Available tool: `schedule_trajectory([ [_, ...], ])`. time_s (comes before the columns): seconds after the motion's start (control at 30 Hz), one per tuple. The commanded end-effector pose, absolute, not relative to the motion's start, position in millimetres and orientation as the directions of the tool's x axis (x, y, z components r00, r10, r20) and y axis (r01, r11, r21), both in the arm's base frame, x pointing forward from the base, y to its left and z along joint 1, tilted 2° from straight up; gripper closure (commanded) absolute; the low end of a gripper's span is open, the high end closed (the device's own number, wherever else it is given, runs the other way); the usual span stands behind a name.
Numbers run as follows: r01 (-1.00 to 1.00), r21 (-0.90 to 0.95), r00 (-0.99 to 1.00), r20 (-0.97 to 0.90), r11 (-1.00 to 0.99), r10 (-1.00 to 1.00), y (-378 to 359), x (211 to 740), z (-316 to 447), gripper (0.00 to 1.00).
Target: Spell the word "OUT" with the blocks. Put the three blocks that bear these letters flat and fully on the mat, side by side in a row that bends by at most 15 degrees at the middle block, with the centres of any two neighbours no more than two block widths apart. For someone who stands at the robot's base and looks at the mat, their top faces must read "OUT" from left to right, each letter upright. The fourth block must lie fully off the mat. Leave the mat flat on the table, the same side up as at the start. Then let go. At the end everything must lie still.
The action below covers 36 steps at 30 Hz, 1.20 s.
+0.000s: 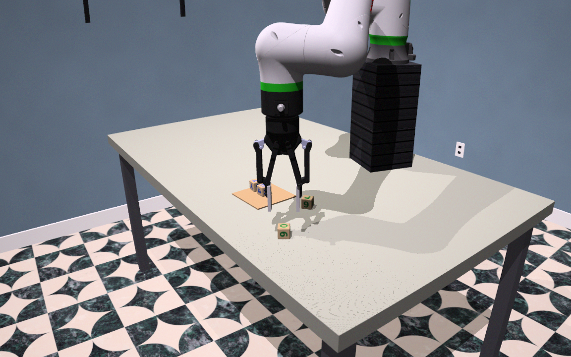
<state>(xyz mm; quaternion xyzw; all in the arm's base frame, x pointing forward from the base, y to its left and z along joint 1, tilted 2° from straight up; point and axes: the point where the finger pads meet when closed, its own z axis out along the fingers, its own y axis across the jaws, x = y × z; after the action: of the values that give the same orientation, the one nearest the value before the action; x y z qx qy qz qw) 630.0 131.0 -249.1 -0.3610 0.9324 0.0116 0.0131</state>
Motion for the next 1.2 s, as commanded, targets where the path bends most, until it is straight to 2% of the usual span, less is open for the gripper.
schedule_trajectory([
  [0.0,-0.673,0.012,-0.739,-0.033,0.739,-0.673,131.1,630.4,-253.9,0.60],
  [1.17,-0.673,0.012,-0.739,-0.033,0.739,-0.673,131.8,631.4,-282.9,0.60],
])
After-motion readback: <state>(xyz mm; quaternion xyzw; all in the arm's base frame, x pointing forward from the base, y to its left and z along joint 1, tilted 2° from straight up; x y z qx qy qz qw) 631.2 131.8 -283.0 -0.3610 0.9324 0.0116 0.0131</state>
